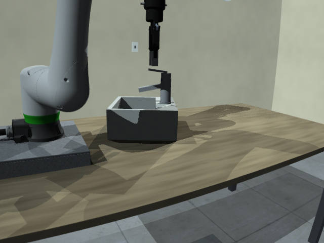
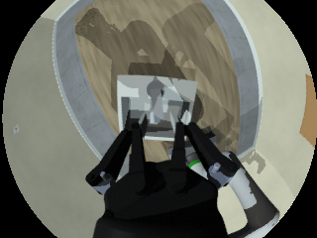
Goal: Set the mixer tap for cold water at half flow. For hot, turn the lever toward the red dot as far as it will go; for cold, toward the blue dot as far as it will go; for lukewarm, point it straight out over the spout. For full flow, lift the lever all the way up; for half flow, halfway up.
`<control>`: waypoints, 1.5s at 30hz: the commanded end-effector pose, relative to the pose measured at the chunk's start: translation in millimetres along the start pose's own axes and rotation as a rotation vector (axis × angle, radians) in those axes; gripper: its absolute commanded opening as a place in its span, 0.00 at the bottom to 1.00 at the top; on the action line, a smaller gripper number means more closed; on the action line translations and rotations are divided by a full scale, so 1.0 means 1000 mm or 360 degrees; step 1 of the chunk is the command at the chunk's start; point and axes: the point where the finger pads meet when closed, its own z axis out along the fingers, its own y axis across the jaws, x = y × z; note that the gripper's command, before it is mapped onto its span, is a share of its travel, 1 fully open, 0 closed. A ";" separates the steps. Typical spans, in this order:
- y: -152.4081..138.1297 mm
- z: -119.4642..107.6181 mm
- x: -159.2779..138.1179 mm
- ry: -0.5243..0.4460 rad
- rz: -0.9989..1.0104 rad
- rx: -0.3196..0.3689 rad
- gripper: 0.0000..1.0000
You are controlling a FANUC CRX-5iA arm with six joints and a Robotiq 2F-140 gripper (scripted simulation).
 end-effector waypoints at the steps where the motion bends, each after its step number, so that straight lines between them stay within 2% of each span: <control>1: 0.000 0.000 0.000 0.0001 0.0000 0.0000 0.37; 31: 0.000 0.003 0.000 0.0001 0.0000 0.0000 0.37; 45: 0.000 0.019 0.000 0.0001 0.0000 0.0000 0.37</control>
